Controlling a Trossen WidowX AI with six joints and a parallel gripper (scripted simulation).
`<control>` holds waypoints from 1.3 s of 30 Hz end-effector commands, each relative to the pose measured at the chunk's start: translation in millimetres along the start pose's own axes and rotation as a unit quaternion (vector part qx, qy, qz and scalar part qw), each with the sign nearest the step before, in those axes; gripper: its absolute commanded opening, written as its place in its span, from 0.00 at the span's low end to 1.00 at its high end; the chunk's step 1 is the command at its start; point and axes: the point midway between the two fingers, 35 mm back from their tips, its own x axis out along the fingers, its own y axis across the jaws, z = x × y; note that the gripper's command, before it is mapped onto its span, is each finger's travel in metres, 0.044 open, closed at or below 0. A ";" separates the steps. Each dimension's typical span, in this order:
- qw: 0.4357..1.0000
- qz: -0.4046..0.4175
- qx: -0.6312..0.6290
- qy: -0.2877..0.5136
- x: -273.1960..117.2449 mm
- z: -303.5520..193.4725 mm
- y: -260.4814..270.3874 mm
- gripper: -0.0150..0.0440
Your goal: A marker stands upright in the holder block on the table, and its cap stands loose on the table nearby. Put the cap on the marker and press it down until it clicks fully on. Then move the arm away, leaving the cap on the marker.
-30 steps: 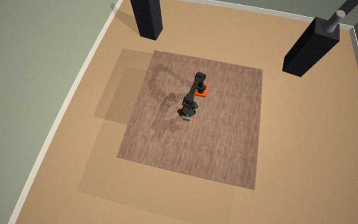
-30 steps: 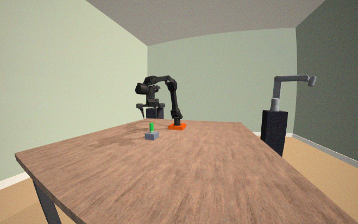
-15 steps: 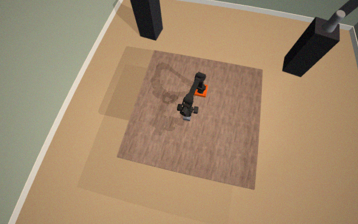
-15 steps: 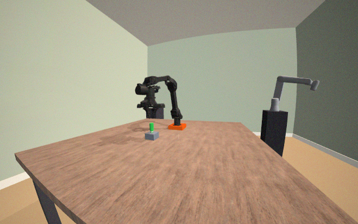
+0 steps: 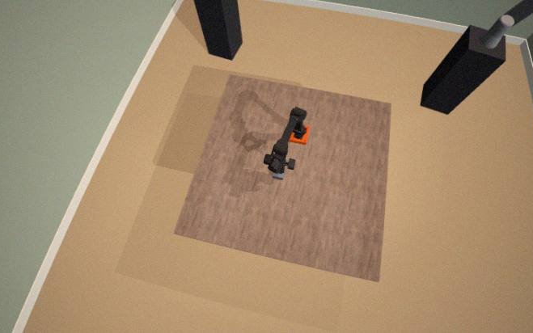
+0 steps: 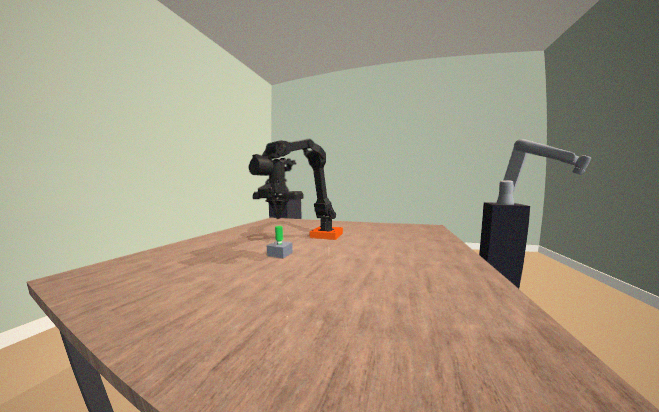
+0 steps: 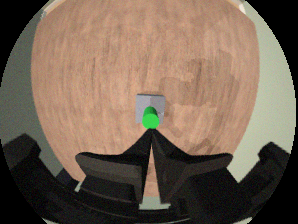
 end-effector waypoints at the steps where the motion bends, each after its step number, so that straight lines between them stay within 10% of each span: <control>1: 1.000 0.000 0.002 0.002 4.3 -0.8 0.0 0.25; 39: 1.000 -0.001 0.001 -0.005 8.1 5.3 -1.3 0.25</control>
